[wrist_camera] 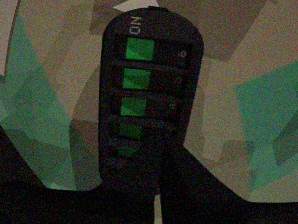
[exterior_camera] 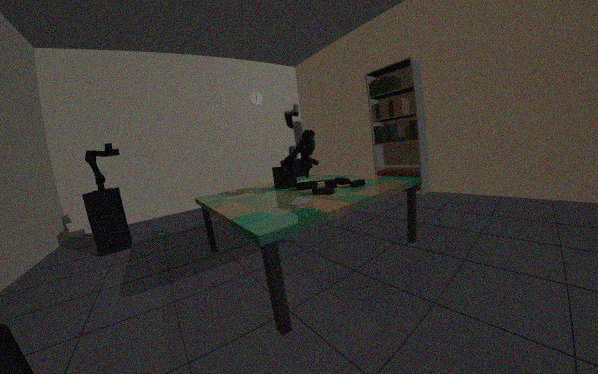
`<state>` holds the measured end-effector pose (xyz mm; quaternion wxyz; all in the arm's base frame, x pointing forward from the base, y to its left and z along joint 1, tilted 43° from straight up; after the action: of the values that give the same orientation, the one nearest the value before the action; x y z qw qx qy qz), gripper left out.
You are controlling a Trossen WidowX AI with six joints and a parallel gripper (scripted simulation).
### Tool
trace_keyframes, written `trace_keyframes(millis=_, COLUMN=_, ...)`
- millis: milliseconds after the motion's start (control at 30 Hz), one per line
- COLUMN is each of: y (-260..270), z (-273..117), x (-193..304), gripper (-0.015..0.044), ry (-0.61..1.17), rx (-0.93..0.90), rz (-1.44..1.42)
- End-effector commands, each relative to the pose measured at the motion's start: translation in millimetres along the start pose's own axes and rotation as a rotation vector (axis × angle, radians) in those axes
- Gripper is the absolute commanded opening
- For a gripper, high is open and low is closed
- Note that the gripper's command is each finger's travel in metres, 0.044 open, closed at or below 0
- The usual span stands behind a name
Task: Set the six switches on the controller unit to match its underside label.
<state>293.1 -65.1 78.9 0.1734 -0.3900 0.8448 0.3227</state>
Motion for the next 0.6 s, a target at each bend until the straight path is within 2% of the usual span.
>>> trace_keyframes(millis=0, y=3.7, z=-3.3, x=-4.1, gripper=0.0, ry=0.007, rx=0.002, rz=-0.01)
trace_keyframes(millis=133, y=22.2, z=-2.7, x=-16.7, gripper=0.0, ry=0.006, rx=0.0, rz=-0.01)
trace_keyframes(millis=567, y=22.5, z=10.8, x=-17.9, gripper=0.0, ry=0.006, rx=0.001, rz=-0.01)
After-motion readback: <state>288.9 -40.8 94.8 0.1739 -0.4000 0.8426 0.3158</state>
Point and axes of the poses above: the point midway between the two fingers, 35 mm back from their tips, its own z axis out along the fingers, its own y axis across the jaws, x = y × z, the point moved 10 cm from there along -z, back along the fingers, and after that the axes turned 6 degrees about z, right-handed, at the moved point
